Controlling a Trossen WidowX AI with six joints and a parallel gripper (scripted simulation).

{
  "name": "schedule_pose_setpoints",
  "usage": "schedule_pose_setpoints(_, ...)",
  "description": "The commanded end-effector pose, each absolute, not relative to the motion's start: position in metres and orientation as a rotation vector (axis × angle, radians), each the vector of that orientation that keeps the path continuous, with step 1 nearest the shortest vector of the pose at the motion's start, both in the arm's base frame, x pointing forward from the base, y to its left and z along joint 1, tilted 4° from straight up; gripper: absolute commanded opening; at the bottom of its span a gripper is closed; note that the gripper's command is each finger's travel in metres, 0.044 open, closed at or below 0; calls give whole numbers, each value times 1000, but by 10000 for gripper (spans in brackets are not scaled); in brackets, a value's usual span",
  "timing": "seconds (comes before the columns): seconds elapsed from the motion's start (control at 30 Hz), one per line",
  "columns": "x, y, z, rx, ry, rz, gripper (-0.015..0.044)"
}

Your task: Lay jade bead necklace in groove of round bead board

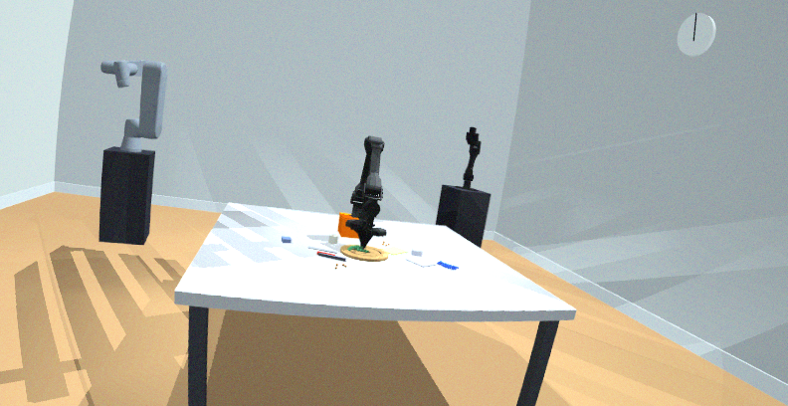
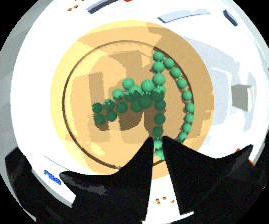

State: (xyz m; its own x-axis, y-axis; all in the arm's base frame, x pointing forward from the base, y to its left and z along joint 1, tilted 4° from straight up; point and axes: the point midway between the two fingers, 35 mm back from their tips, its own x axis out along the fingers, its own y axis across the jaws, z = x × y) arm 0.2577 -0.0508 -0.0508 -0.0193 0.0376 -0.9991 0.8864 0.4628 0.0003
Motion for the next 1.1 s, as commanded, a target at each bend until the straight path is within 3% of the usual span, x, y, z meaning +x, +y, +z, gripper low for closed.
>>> schedule_pose_setpoints(0.0, 258, -51, -51, 870, 1436, -834, 0)
schedule_pose_setpoints(1.07, 251, -14, -44, 873, 1447, -831, 0)
